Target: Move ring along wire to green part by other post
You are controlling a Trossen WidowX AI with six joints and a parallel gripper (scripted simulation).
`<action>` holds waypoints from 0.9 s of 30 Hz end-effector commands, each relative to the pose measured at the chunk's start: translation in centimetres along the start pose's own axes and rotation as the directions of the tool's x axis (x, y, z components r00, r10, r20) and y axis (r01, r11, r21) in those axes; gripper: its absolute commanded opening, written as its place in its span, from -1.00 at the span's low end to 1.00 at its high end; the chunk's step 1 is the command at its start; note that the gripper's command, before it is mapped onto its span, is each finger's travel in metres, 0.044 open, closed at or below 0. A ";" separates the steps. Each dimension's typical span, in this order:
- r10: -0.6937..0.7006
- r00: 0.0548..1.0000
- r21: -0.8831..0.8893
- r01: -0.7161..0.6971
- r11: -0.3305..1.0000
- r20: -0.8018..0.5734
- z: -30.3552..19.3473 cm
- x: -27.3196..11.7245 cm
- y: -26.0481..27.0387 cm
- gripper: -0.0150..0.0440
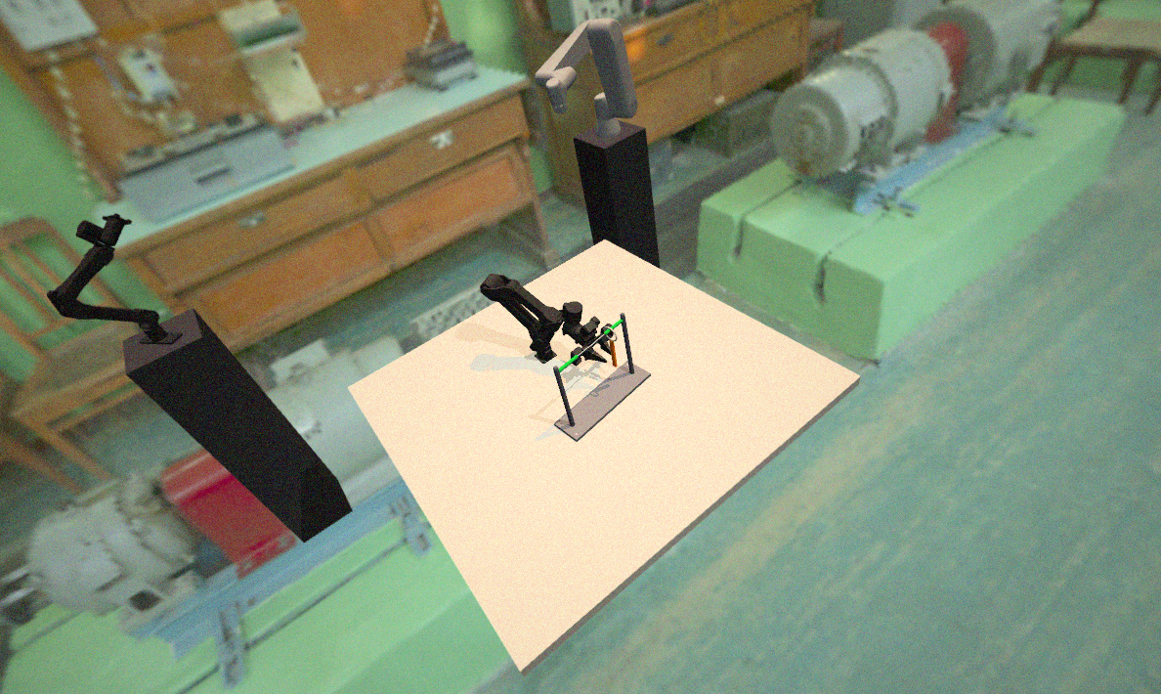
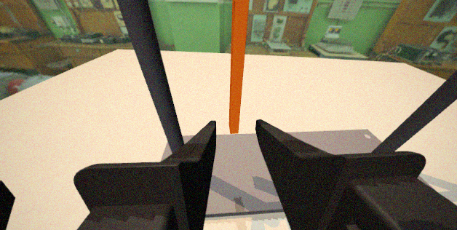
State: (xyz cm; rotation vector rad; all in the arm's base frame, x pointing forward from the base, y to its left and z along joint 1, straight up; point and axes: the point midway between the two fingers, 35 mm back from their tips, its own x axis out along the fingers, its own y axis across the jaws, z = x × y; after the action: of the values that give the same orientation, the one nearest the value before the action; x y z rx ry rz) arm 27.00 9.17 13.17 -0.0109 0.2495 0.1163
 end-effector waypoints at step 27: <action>0.000 1.000 0.000 0.000 1.000 -0.002 -0.2 -4.2 -0.2 1.00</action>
State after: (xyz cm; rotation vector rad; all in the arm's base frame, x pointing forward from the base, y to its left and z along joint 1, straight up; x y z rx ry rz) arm 22.98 8.59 13.97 -0.0176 0.2541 0.1219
